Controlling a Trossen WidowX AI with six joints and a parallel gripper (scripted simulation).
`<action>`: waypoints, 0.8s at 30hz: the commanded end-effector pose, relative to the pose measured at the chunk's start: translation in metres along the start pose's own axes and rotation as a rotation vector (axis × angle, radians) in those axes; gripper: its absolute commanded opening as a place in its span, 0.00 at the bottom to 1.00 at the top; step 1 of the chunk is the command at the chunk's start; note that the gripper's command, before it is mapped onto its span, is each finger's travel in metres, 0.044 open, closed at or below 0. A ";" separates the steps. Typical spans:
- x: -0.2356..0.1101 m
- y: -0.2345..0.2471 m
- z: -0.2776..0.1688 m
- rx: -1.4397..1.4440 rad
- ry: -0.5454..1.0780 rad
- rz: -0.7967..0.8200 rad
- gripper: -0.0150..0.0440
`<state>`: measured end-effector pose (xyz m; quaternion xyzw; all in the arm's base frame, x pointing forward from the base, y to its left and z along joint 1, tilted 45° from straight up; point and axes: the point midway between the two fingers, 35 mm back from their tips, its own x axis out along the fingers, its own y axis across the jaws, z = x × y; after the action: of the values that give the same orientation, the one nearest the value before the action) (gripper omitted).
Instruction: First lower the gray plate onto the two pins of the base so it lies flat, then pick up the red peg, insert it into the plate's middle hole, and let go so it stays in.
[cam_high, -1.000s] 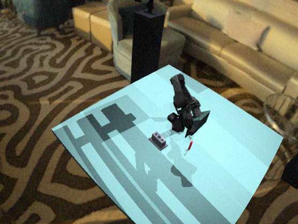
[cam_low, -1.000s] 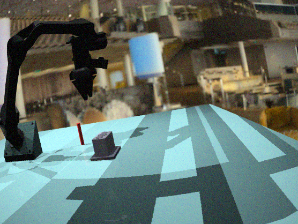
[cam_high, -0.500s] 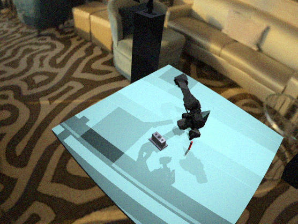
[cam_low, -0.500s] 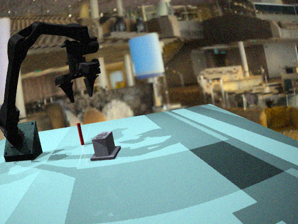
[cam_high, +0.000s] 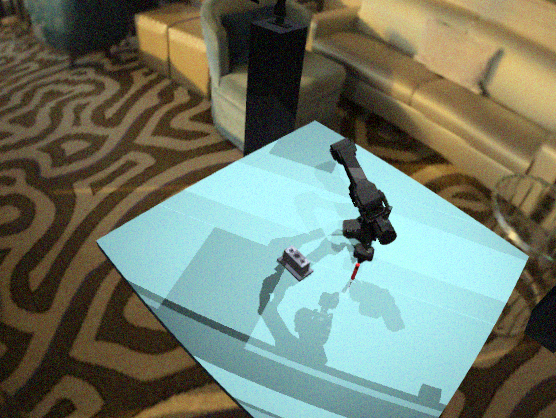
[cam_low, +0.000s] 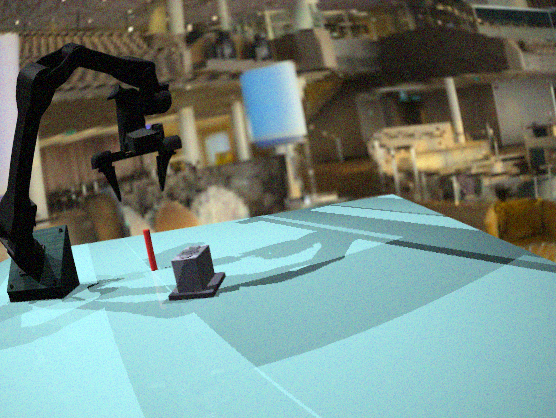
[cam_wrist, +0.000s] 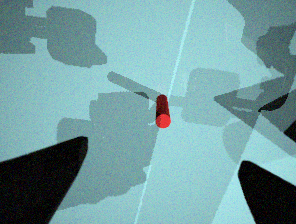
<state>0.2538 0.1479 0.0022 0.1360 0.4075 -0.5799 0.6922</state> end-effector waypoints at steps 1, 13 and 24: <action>0.004 -0.003 -0.003 0.035 -0.001 -0.014 1.00; 0.045 -0.003 -0.003 0.036 -0.002 -0.014 1.00; 0.057 -0.002 -0.003 0.036 -0.002 -0.013 1.00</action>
<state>0.2518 0.1160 -0.0354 0.1508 0.3976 -0.5903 0.6861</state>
